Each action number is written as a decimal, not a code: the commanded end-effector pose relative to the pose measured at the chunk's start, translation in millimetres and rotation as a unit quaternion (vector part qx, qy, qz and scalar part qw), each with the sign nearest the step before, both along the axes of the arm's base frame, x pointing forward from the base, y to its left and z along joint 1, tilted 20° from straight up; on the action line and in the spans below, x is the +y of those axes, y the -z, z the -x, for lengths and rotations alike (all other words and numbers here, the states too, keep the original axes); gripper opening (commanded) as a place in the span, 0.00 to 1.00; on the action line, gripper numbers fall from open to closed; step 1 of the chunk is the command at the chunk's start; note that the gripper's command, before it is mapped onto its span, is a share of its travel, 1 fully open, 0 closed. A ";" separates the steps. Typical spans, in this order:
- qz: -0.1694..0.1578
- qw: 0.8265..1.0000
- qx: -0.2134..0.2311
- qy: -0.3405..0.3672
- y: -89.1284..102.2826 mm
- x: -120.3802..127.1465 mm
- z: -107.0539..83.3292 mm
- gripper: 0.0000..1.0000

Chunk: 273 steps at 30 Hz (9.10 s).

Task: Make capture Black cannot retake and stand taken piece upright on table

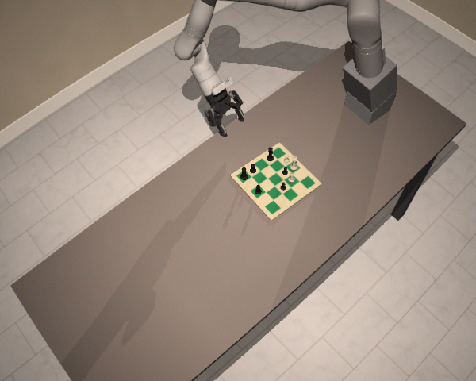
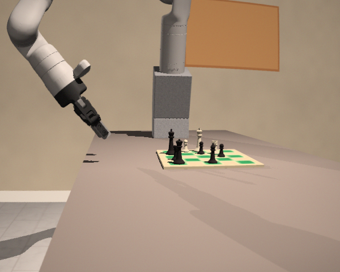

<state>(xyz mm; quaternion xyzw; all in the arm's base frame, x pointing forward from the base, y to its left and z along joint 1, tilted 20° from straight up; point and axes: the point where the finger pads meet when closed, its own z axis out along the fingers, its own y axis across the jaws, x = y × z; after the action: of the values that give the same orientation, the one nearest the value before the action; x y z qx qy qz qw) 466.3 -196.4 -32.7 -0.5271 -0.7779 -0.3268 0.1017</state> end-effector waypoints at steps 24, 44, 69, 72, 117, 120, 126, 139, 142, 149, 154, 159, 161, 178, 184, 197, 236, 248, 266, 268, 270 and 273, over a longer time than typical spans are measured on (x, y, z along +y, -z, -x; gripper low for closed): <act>-0.048 0.995 0.046 0.070 15.9 -0.2 -7.5 1.00; -0.048 0.995 0.046 0.070 15.9 -0.2 -7.5 1.00; -0.048 0.995 0.045 0.070 13.0 -0.2 -6.5 1.00; -0.048 0.995 0.045 0.070 3.4 -0.2 -3.0 1.00; 0.032 0.996 -0.017 -0.079 -71.4 43.7 24.9 1.00; 0.069 0.986 -0.047 -0.146 -73.8 63.9 25.7 1.00; 0.155 0.934 -0.116 -0.299 -79.7 111.3 27.4 1.00; 0.280 0.776 -0.217 -0.521 -89.3 188.6 30.4 1.00; 0.302 0.735 -0.234 -0.560 -91.2 203.9 31.1 1.00; 0.328 0.679 -0.256 -0.605 -93.7 223.0 31.9 1.00; 0.341 0.647 -0.266 -0.628 -95.2 233.4 32.3 1.00; 0.341 0.647 -0.266 -0.628 -95.2 233.4 32.3 1.00; 0.341 0.647 -0.266 -0.628 -95.2 233.4 32.3 1.00; 0.352 0.617 -0.276 -0.647 -96.5 242.6 32.6 1.00; 0.352 0.617 -0.276 -0.647 -96.5 242.6 32.6 1.00; 0.360 0.593 -0.282 -0.662 -96.8 249.7 33.0 1.00; 0.371 0.564 -0.288 -0.679 -96.7 258.0 33.6 1.00; 0.377 0.547 -0.292 -0.688 -97.2 263.2 34.0 1.00; 0.379 0.539 -0.293 -0.693 -97.2 265.3 34.1 1.00; 0.379 0.539 -0.293 -0.693 -97.2 265.3 34.1 1.00; 0.381 0.532 -0.295 -0.696 -97.3 267.3 34.1 1.00; 0.381 0.532 -0.295 -0.696 -97.3 267.3 34.1 1.00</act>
<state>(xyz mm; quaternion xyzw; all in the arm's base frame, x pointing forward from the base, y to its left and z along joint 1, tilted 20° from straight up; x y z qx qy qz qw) 432.6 67.7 64.1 0.3158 -0.9364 0.0388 -0.1480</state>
